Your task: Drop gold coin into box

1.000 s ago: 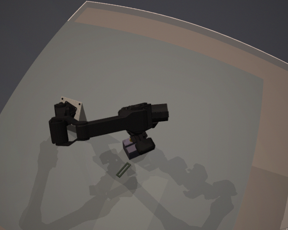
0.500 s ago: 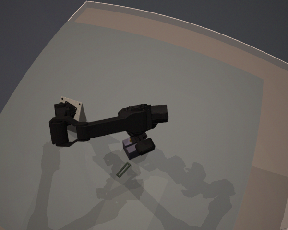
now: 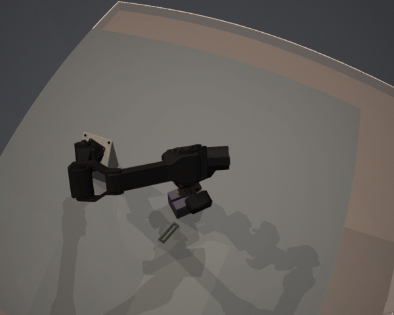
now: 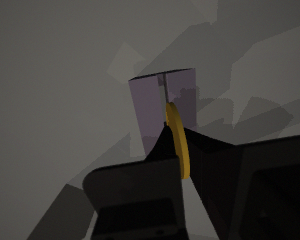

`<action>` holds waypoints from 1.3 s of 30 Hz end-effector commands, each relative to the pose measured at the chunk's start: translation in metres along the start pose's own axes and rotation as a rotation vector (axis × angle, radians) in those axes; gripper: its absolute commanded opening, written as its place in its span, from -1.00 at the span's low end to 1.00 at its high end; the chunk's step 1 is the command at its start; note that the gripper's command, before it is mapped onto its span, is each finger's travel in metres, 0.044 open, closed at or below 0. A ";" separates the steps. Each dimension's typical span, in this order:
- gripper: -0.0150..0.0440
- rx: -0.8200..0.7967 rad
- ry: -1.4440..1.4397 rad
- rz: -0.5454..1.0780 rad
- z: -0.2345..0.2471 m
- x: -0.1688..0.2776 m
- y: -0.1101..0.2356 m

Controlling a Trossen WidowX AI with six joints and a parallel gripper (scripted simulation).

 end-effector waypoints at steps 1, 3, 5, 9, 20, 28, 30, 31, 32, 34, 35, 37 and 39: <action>-0.49 0.003 0.008 0.004 0.001 0.001 -0.003; -0.49 0.003 0.008 0.004 0.001 0.001 -0.004; -0.40 0.000 0.000 0.000 0.000 0.000 -0.002; -0.05 0.000 0.000 0.000 0.000 0.000 -0.002; 0.14 0.000 0.000 0.000 0.000 0.000 -0.001; 0.85 -0.001 0.002 0.000 0.000 0.000 0.018; 1.00 0.001 0.006 0.002 0.001 0.001 0.037; 1.00 0.002 0.008 0.004 0.002 0.002 0.049; 1.00 0.003 0.009 0.005 0.003 0.002 0.056; 1.00 0.003 0.010 0.006 0.003 0.003 0.059; 1.00 0.003 0.010 0.006 0.003 0.003 0.059; 1.00 0.003 0.010 0.006 0.003 0.003 0.059; 1.00 0.003 0.010 0.006 0.003 0.003 0.059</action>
Point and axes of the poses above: the point midway between the two fingers, 35 mm back from their tips, its own y axis back along the fingers, its own z axis across the jaws, x = y × z, the point moved 6 cm from there along y, back along the fingers, and after that the axes turned 5 degrees about y, right-handed, at the moved point
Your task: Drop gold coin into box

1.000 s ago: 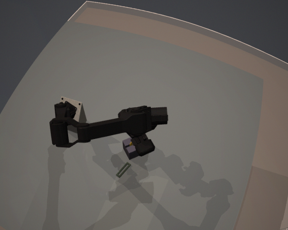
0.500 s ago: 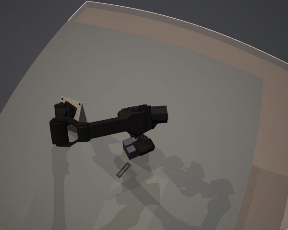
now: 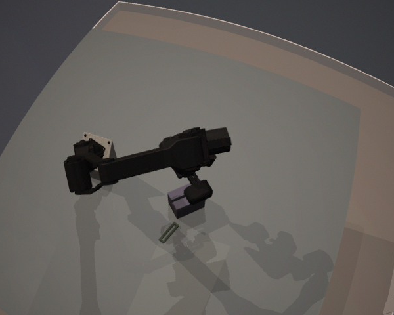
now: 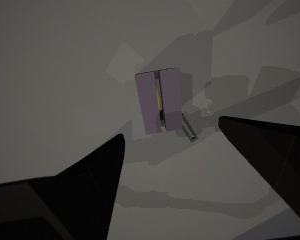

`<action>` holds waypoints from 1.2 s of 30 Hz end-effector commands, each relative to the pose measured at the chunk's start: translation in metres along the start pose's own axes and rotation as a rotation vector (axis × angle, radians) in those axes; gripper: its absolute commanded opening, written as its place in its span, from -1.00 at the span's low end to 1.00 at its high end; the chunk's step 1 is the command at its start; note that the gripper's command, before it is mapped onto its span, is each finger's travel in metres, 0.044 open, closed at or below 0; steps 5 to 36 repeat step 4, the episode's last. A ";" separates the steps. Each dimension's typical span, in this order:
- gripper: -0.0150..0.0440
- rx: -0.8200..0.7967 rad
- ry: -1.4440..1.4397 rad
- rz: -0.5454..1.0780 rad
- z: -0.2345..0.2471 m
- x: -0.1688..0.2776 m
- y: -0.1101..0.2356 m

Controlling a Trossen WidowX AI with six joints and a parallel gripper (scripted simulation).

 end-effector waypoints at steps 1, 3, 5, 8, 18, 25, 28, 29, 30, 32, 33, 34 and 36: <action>1.00 -0.006 -0.008 0.001 0.000 0.001 0.003; 1.00 -0.006 -0.008 0.001 0.000 0.001 0.003; 1.00 -0.006 -0.008 0.001 0.000 0.001 0.003; 1.00 -0.006 -0.008 0.001 0.000 0.001 0.003; 1.00 -0.006 -0.008 0.001 0.000 0.001 0.003; 1.00 -0.006 -0.008 0.001 0.000 0.001 0.003; 1.00 -0.006 -0.008 0.001 0.000 0.001 0.003; 1.00 -0.006 -0.008 0.001 0.000 0.001 0.003; 1.00 -0.006 -0.008 0.001 0.000 0.001 0.003; 1.00 -0.006 -0.008 0.001 0.000 0.001 0.003; 1.00 -0.006 -0.008 0.001 0.000 0.001 0.003; 1.00 -0.006 -0.008 0.001 0.000 0.001 0.003; 1.00 -0.006 -0.008 0.001 0.000 0.001 0.003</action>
Point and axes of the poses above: the point midway between the two fingers, 35 mm back from their tips, its own y axis back along the fingers, its own z axis across the jaws, x = y × z, the point moved 6 cm from there along y, back along the fingers, and after that the axes turned 5 degrees about y, right-handed, at the moved point
